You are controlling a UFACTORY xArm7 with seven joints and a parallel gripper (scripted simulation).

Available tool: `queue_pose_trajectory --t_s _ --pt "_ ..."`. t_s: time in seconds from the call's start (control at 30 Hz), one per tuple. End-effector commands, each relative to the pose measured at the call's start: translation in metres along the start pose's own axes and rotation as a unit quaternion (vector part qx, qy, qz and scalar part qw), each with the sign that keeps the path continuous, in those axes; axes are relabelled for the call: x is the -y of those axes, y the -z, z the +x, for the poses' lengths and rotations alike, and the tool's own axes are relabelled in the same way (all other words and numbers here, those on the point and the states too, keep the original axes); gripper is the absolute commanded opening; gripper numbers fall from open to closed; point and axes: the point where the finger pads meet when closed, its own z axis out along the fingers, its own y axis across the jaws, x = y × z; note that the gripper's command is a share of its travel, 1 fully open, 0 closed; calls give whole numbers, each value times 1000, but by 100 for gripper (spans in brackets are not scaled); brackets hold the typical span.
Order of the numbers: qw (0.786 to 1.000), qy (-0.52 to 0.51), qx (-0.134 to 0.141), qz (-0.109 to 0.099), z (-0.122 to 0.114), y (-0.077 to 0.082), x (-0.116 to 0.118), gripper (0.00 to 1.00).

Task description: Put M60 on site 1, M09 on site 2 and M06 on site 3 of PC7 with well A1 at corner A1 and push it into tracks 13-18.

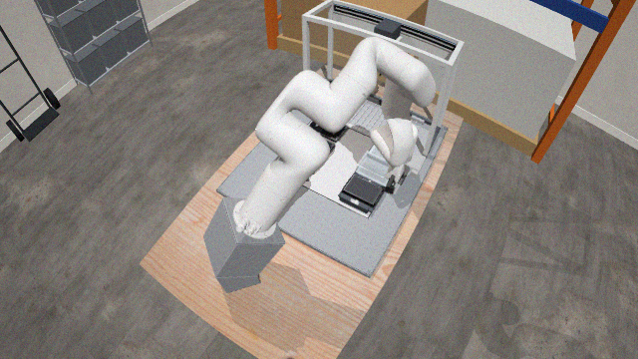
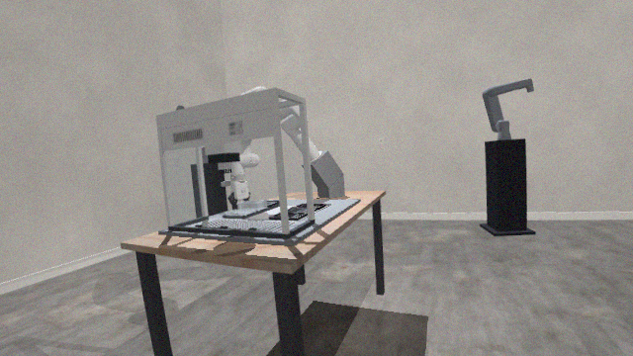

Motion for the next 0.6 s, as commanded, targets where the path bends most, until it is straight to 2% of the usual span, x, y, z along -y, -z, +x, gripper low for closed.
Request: queue_pose_trajectory --t_s 0.0,0.57 --pt "1000 0 0 1 -3 1 1 100" --pt "1000 0 0 1 -10 1 1 100"
